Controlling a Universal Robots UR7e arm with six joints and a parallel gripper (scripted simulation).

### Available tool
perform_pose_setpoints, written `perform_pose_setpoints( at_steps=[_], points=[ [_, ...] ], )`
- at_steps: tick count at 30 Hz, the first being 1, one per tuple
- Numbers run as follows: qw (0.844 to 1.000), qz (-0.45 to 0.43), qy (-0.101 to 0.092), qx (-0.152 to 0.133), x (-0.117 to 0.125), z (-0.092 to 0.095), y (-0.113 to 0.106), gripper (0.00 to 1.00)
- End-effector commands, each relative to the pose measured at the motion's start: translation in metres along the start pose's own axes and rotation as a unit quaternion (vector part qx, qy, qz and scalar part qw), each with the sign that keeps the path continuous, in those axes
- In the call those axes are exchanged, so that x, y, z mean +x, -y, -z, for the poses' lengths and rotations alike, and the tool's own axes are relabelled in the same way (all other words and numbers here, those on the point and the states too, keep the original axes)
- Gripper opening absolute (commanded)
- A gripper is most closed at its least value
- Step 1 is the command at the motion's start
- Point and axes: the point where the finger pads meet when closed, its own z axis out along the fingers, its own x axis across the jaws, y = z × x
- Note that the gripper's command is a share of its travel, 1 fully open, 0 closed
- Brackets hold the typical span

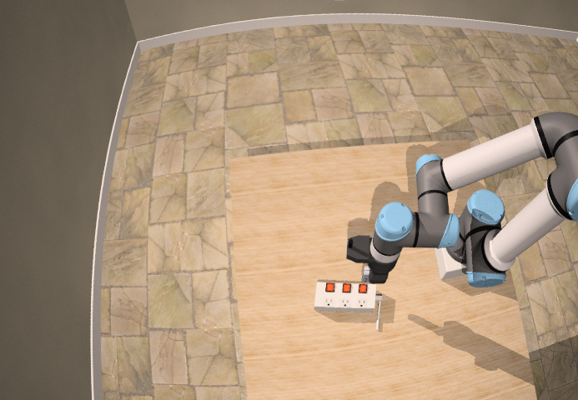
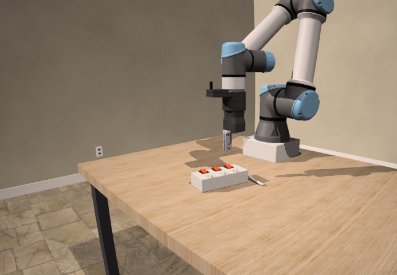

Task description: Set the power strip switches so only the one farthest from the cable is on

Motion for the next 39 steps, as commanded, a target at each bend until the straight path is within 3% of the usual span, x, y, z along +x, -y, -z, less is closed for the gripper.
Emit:
perform_pose_setpoints(
  at_steps=[1, 19, 39],
  points=[
    [1.0, 0.0, 0.0, 0.001, 0.0, 0.0, 0.0, 0.0],
    [1.0, 0.0, 0.0, 0.001, 0.0, -0.002, 0.0, 0.0],
    [1.0, 0.0, 0.0, 0.001, 0.0, -0.022, 0.001, 0.0]
  ],
)
